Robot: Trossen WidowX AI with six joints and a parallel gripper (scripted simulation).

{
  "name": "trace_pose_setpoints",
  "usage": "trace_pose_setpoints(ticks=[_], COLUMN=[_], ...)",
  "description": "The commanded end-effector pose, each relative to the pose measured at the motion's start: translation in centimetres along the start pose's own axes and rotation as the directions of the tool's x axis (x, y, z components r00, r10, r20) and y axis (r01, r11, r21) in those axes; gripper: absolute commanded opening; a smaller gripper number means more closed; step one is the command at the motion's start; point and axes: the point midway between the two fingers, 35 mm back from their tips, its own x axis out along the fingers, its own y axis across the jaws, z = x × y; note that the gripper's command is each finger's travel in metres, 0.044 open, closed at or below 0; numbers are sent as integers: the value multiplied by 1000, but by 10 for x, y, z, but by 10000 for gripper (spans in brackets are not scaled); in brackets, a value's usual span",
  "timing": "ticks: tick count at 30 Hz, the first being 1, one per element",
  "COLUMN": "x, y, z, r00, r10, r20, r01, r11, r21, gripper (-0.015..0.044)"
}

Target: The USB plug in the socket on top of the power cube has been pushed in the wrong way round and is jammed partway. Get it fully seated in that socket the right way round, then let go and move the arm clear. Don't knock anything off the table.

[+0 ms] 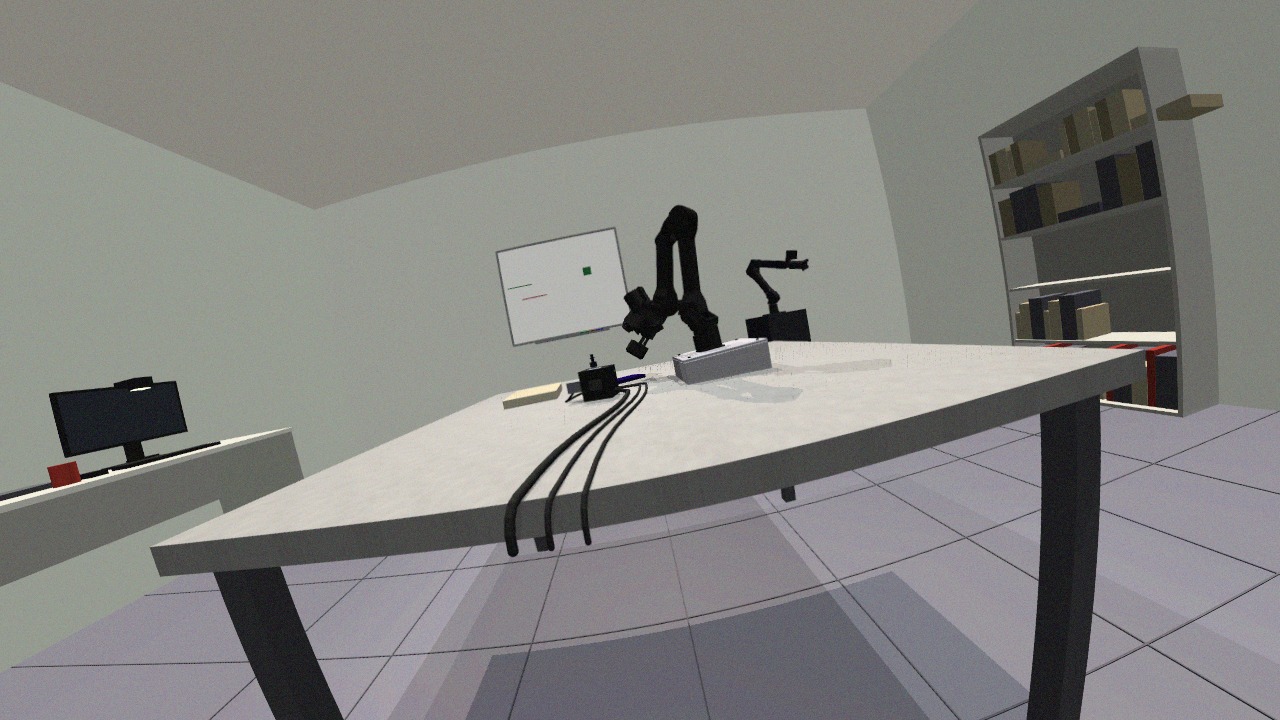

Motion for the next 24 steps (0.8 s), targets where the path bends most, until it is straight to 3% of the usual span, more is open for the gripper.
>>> trace_pose_setpoints(ticks=[1, 7, 13, 24], x=[0, -5, -52, -153], y=[1, 56, 128, 171], z=[1, 41, 89, 126], r00=[1000, 971, 824, 566], r10=[5, 239, 564, 794], r20=[1, 16, -58, -223], r01=[-5, -229, -491, -545], r11=[1000, 944, 657, 157], r21=[-5, -236, -572, -824], gripper=[426, 440, 440, 440])
